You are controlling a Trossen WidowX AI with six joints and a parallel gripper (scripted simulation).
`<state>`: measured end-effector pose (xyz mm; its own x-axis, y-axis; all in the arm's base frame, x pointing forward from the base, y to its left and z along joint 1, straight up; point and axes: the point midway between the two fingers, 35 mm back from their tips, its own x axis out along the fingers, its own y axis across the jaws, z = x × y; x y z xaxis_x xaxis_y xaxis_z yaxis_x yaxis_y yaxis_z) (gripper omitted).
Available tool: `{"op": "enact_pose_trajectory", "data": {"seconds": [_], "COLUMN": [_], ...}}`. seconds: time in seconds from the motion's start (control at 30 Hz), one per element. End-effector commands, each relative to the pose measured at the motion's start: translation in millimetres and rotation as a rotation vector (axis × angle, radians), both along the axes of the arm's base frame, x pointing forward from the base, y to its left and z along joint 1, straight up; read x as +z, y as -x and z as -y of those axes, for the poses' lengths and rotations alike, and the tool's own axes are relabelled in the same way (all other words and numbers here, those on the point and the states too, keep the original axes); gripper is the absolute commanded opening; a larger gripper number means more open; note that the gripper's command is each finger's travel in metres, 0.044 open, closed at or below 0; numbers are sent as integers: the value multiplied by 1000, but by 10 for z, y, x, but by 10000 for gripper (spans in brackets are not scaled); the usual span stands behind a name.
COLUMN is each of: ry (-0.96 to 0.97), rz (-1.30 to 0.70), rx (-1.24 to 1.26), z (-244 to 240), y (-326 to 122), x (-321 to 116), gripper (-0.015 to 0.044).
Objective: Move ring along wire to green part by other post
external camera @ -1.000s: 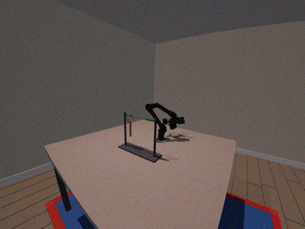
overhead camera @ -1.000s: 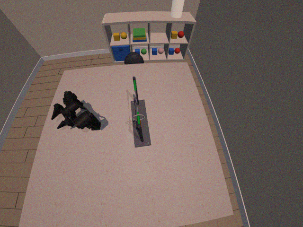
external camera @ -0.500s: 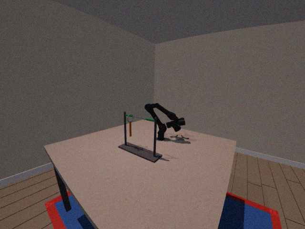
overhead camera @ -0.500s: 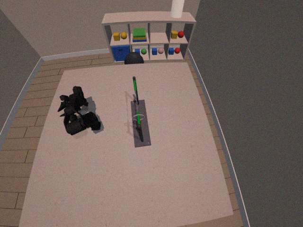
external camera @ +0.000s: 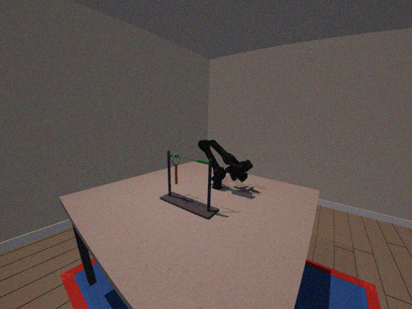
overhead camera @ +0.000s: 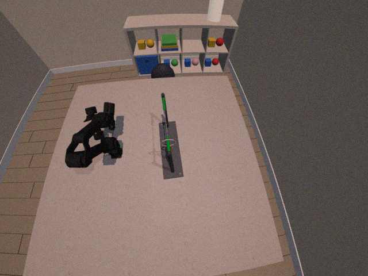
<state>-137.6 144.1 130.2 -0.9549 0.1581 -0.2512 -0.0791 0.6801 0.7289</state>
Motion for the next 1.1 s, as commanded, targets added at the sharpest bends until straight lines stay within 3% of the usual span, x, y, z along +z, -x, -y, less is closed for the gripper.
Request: {"op": "enact_pose_trajectory", "data": {"seconds": [0.0, 0.53, 1.07], "ry": [-93, -458, -673], "rz": [36, 311, 775], "rx": [-96, -511, -861], "z": [-151, -607, -507], "y": [-171, -1140, -2245], "x": [-55, -183, -267], "gripper": [160, 160, 160]}}
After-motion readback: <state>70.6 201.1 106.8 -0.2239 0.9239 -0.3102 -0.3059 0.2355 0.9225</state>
